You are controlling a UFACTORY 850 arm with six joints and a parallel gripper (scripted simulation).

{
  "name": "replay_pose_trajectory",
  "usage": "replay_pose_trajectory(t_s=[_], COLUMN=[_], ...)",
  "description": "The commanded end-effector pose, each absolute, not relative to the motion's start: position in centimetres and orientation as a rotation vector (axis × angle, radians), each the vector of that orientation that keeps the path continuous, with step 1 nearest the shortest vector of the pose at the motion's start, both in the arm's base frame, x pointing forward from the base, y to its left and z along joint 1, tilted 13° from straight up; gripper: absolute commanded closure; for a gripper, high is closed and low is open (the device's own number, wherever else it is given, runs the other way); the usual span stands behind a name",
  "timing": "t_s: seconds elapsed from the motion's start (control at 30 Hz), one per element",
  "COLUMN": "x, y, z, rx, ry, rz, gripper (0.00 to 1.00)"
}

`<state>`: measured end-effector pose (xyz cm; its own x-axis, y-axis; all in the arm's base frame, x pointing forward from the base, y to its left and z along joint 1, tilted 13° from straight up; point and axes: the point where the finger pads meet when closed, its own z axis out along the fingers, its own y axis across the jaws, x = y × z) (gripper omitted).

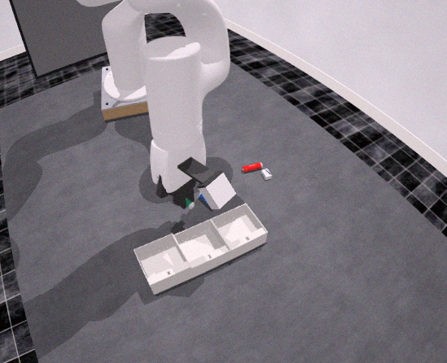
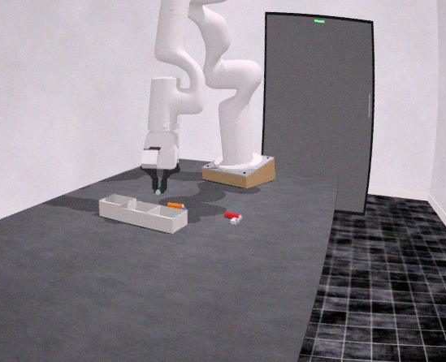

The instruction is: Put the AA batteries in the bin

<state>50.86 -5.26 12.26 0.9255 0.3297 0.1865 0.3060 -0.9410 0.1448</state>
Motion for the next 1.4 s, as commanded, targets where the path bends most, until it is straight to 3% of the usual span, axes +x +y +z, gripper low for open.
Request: replay_pose_trajectory(t_s=[0.0, 0.63, 1.37], x=[50.9, 53.7, 58.8], y=[-5.3, -8.5, -14.5], z=[12.4, 13.9, 15.4], rx=[2.992, 2.992, 3.042], ry=[0.5, 0.5, -0.672], rz=[0.306, 0.306, 0.354], gripper=[1.0, 1.0, 1.0])
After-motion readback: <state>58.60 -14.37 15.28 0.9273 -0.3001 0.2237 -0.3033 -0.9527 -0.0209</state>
